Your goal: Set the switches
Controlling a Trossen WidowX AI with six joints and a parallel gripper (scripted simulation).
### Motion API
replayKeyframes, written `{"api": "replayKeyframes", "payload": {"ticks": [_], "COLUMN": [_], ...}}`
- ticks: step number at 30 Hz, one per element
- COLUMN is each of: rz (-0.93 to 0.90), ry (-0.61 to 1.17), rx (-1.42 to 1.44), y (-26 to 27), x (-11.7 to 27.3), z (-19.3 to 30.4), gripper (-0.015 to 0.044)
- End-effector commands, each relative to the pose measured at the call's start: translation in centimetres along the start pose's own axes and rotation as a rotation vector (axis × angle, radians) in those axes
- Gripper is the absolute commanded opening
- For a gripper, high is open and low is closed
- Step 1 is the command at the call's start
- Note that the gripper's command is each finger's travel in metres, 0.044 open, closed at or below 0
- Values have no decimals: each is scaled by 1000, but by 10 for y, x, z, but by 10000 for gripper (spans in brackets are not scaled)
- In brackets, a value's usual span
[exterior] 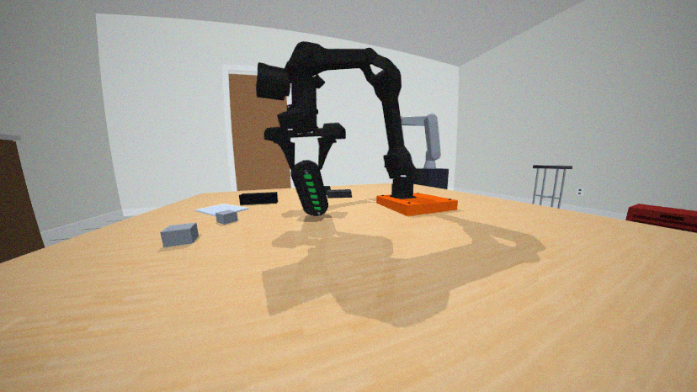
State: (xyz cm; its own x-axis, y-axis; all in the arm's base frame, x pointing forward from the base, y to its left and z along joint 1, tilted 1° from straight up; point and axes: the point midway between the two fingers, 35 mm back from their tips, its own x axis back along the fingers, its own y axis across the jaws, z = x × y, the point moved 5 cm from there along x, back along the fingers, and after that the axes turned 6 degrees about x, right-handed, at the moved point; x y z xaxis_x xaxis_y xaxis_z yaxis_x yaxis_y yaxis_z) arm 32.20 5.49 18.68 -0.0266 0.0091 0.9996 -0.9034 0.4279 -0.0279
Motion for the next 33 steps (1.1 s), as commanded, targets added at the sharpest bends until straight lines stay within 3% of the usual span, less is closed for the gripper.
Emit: {"api": "replayKeyframes", "payload": {"ticks": [1,33], "rz": [-4,-4], "ry": [13,15], "rx": [-1,-1], "y": [1,4], "x": [-1,3], "z": [7,34], "gripper": [336,337]}}
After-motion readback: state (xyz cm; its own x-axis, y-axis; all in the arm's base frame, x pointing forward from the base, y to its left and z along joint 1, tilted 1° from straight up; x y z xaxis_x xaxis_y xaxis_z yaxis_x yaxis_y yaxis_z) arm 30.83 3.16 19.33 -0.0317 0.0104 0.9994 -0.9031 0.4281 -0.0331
